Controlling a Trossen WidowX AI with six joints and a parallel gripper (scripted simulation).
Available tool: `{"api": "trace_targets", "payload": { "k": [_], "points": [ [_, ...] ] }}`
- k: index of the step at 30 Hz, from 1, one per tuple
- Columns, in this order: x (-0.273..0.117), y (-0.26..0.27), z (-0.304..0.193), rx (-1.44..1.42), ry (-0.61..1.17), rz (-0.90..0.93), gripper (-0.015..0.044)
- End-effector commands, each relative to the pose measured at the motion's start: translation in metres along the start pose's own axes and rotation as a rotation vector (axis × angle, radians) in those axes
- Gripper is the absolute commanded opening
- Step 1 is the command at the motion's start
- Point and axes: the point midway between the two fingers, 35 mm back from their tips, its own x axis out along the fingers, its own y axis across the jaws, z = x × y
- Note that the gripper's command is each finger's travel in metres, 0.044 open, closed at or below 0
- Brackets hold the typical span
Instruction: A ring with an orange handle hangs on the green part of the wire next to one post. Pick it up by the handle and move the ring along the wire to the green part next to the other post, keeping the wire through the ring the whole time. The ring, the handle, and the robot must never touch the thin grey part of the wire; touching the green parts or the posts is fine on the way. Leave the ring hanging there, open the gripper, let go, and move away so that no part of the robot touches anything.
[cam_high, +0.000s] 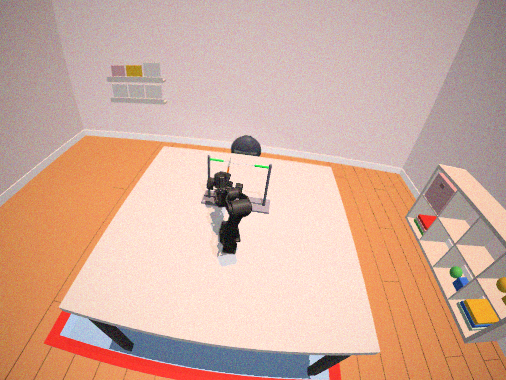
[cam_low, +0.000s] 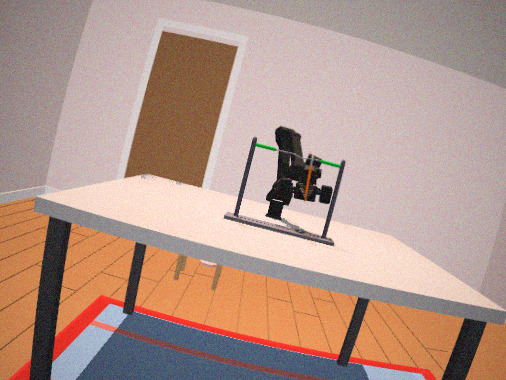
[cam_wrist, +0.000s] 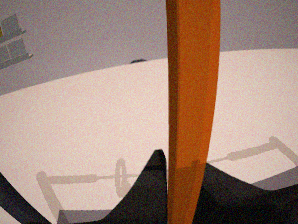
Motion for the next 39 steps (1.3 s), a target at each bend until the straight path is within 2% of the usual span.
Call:
{"api": "trace_targets", "payload": {
  "k": [1, 39],
  "points": [
    [0.0, 0.002, 0.001, -0.029, -0.002, -0.001, -0.015],
    [0.001, 0.034, -0.001, -0.076, -0.002, 0.015, -0.015]
  ]
}}
